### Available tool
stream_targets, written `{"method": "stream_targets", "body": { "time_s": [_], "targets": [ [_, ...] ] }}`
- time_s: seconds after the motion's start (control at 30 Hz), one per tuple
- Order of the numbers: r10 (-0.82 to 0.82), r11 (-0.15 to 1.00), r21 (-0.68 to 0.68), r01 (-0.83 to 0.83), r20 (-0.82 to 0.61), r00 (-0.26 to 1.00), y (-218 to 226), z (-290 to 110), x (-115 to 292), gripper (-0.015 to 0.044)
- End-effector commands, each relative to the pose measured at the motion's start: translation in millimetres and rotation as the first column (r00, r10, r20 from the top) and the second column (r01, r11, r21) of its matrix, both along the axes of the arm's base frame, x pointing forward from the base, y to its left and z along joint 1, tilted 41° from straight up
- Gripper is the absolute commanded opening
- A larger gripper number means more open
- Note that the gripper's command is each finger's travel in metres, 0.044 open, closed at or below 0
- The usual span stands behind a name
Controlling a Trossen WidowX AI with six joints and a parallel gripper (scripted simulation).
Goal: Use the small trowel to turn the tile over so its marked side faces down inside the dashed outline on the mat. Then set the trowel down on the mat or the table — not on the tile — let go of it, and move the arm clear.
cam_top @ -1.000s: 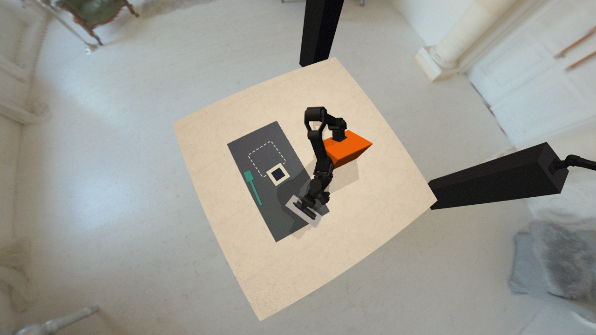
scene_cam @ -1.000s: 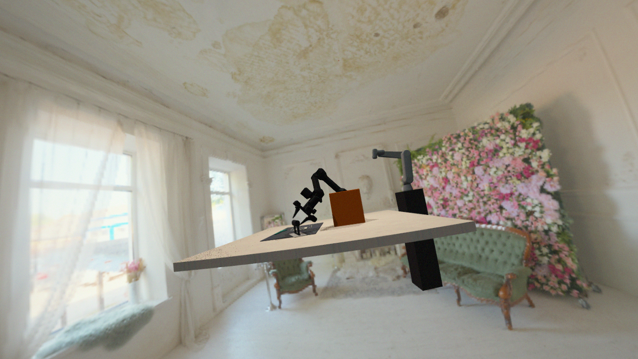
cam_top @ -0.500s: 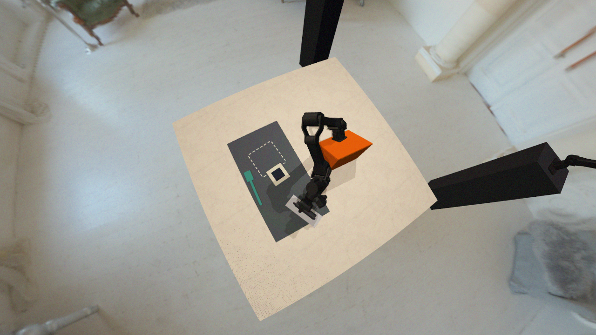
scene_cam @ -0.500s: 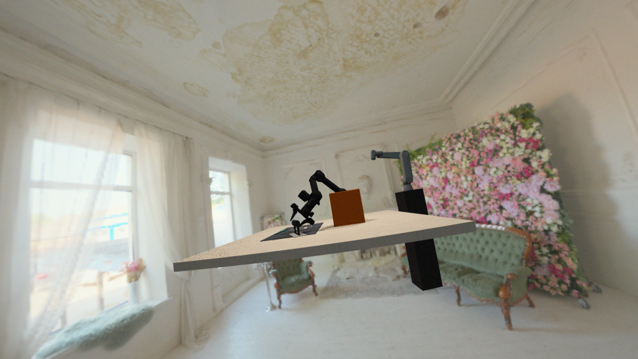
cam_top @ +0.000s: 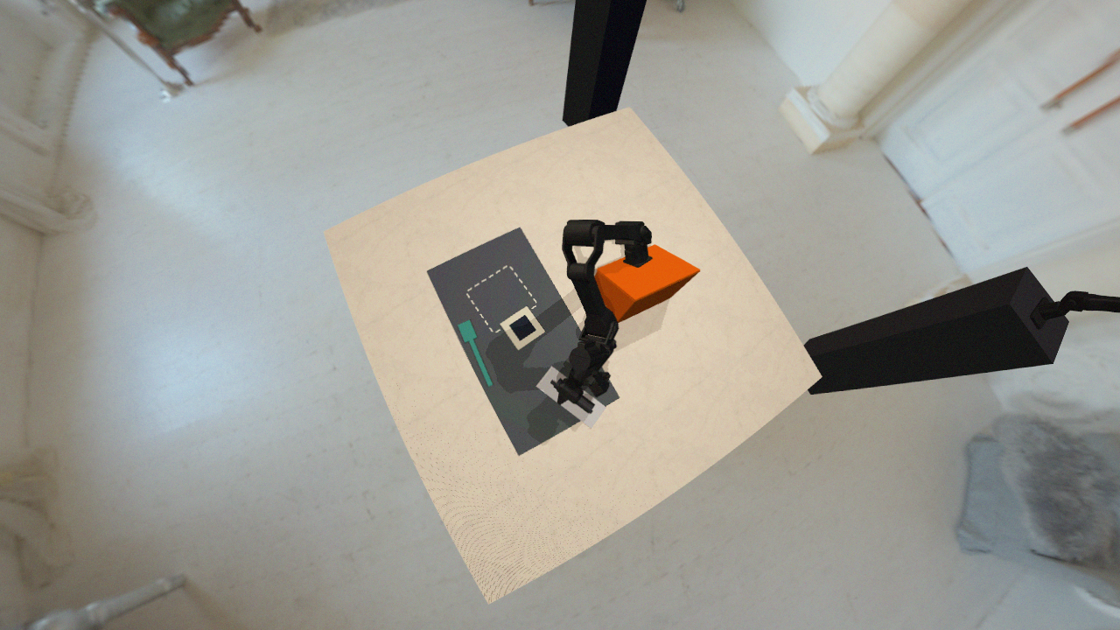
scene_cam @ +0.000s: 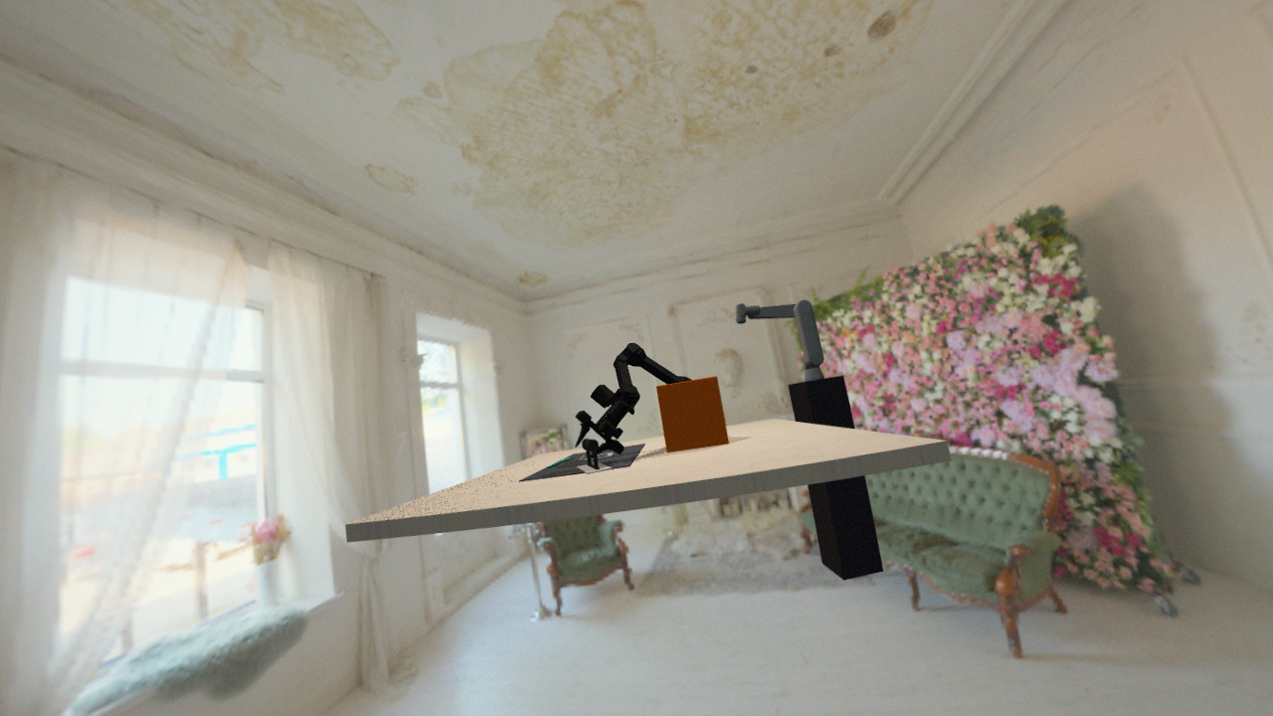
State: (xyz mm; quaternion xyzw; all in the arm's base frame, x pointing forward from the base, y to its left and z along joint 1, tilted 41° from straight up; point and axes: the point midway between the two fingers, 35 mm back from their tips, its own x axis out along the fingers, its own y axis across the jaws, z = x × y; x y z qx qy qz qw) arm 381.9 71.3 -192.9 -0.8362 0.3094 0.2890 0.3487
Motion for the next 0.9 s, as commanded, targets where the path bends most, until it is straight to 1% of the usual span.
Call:
{"method": "stream_targets", "body": {
  "time_s": [0.0,0.1,0.67,0.87],
  "targets": [
    [0.005,1.000,0.002,-0.005,0.001,1.000,0.1,-1.5,2.0,0.0195],
    [0.005,1.000,0.002,-0.005,0.001,1.000,0.1,-1.5,2.0,0.0116],
    [0.005,1.000,0.002,-0.005,0.001,1.000,0.1,-1.5,2.0,0.0003],
    [0.004,1.000,0.003,-0.004,0.001,1.000,6.3,5.3,4.1,0.0000]
  ]
}}
